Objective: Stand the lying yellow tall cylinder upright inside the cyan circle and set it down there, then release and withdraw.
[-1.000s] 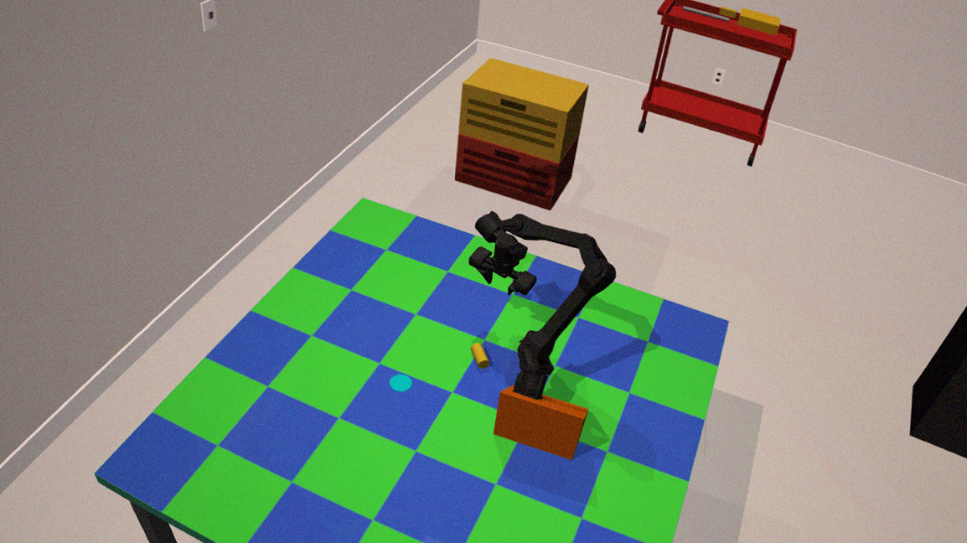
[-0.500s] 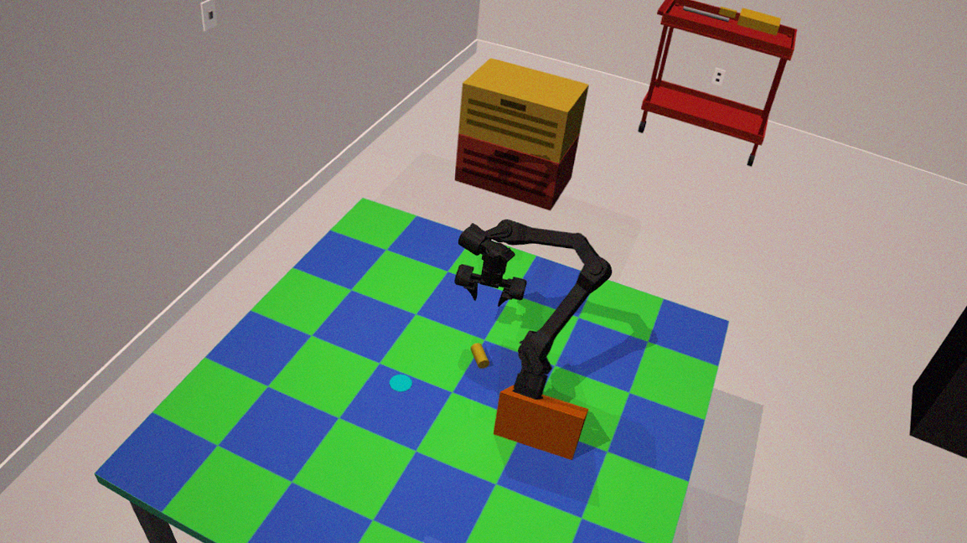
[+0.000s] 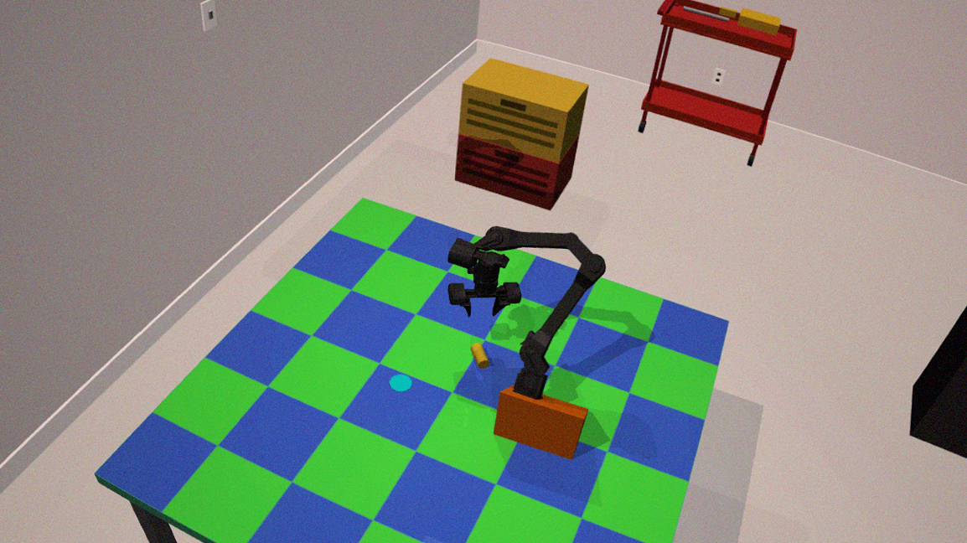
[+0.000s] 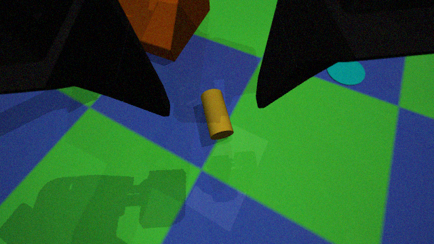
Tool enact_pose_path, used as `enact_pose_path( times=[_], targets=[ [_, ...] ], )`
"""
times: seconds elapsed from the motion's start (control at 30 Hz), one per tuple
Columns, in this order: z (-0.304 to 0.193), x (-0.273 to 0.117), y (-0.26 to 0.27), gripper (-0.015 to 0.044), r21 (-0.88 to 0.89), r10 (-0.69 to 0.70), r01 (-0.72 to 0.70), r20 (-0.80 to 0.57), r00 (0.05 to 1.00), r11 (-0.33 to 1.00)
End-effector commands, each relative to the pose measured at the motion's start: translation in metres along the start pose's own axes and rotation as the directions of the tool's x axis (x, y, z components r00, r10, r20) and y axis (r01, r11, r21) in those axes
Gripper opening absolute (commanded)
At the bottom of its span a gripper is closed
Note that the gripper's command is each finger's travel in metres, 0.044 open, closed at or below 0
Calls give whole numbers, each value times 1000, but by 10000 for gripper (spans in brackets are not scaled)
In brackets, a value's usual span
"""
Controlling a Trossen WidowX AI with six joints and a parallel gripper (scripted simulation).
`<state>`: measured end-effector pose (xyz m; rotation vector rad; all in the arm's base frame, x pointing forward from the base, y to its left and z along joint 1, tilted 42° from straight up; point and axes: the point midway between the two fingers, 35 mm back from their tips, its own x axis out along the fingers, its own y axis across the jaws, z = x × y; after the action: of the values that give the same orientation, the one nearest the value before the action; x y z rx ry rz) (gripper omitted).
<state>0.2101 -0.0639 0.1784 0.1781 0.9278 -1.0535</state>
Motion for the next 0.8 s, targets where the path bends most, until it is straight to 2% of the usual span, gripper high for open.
enact_pose_path(
  times=[0.0, 0.13, 0.3, 0.67, 0.77],
  targets=[
    [-13, 1, 3, 309, -91, -11, 9, -20, 1000, 996],
    [-24, 0, 5, 309, -170, -19, 13, -30, 999, 985],
    [-25, 5, 6, 309, -174, -18, 12, -33, 999, 985],
    [-26, 98, 5, 309, -172, -17, 11, -30, 999, 985],
    [-27, 110, 2, 309, -173, -21, 16, -24, 1000, 985]
  ],
)
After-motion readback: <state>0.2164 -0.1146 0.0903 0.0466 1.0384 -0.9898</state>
